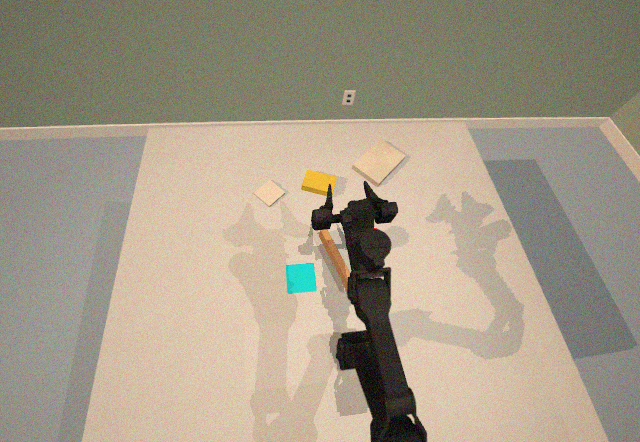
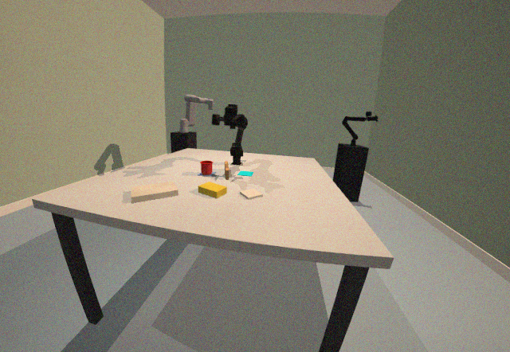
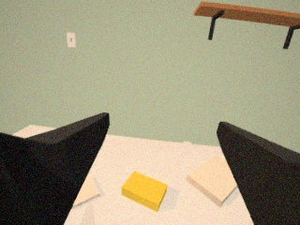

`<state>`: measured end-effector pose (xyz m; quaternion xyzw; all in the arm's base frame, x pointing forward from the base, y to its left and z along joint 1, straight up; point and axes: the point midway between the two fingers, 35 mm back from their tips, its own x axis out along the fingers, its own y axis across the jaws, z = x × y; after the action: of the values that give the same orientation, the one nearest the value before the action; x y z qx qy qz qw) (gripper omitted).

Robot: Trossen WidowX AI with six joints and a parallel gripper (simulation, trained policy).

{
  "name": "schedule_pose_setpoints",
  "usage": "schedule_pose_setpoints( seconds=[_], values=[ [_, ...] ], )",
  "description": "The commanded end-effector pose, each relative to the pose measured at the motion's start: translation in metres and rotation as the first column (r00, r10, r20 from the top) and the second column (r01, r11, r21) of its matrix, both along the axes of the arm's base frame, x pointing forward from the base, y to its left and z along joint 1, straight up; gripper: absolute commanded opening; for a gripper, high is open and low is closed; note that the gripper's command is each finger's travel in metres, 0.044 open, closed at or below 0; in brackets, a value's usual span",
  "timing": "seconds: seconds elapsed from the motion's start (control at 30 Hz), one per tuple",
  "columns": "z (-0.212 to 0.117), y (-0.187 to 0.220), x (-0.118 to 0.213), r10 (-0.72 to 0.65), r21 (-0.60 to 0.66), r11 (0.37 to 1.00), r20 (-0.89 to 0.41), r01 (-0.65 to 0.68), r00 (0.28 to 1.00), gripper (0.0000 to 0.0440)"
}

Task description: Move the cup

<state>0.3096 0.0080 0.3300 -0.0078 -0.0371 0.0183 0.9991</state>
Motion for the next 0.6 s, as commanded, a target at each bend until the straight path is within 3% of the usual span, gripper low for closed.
schedule_pose_setpoints(
  seconds=[0.0,0.37,0.57],
  values=[
    [-0.001,-0.001,0.0,-0.004,0.0,1.0,-0.006,0.004,1.0,0.0374],
    [-0.015,-0.001,0.006,-0.029,0.018,0.999,-0.135,0.032,0.99,0.009],
    [-0.023,0.004,0.011,-0.019,0.035,0.999,-0.223,0.028,0.975,0.0068]
  ],
)
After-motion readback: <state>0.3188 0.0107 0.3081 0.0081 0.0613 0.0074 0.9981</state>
